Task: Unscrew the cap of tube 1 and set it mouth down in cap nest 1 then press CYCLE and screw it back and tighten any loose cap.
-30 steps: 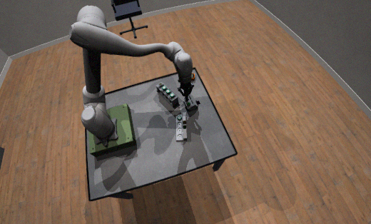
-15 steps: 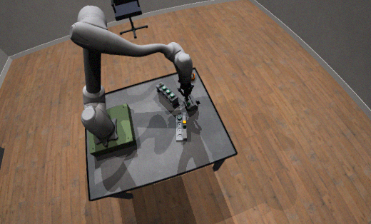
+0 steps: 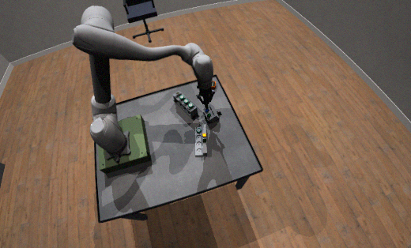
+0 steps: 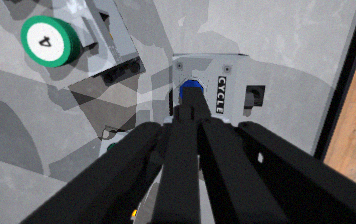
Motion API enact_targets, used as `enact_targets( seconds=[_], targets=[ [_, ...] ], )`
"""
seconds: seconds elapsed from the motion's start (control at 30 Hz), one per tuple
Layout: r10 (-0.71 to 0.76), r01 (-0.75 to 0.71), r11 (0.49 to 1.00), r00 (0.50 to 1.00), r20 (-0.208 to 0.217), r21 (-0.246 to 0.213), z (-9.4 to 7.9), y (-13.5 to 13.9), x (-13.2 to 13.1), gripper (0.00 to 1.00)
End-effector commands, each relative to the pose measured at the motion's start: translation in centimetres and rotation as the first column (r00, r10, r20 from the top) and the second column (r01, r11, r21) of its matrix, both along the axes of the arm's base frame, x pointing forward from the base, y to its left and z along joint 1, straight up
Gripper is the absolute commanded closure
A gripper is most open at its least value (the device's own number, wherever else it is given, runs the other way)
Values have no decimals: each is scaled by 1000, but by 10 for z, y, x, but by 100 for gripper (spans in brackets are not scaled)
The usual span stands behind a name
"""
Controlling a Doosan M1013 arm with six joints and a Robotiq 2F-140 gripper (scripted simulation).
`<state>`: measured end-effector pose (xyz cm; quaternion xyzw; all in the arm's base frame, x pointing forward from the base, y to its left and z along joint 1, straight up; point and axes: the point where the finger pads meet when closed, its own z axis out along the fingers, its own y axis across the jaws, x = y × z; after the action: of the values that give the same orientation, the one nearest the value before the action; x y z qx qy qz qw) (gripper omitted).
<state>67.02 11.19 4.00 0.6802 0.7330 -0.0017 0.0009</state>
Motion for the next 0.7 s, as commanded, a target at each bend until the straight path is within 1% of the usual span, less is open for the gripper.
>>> enact_targets(
  seconds=[0.0,0.07,0.1,0.17,0.2,0.27,0.37,0.43,0.5,0.57,0.67],
  targets=[
    [0,0,1000,1000,1,1,2,0,0,90],
    [0,0,1000,1000,1,1,2,0,0,90],
    [83,-83,997,997,1,1,1,-7,-3,0],
    [247,-247,969,969,0,1,-1,-22,-10,0],
    [304,-304,953,953,0,1,-1,-30,-13,0],
    [383,-383,924,924,0,0,-2,-37,-17,0],
    [523,-523,852,852,-1,-1,-4,-51,-23,0],
    [523,-523,852,852,-1,-1,-4,-51,-23,0],
    [673,-673,740,740,-1,1,-6,-66,-30,0],
    [733,-733,680,680,-3,-1,-7,-76,-35,0],
    [826,-826,564,564,-4,0,-9,-89,-41,0]
  ],
)
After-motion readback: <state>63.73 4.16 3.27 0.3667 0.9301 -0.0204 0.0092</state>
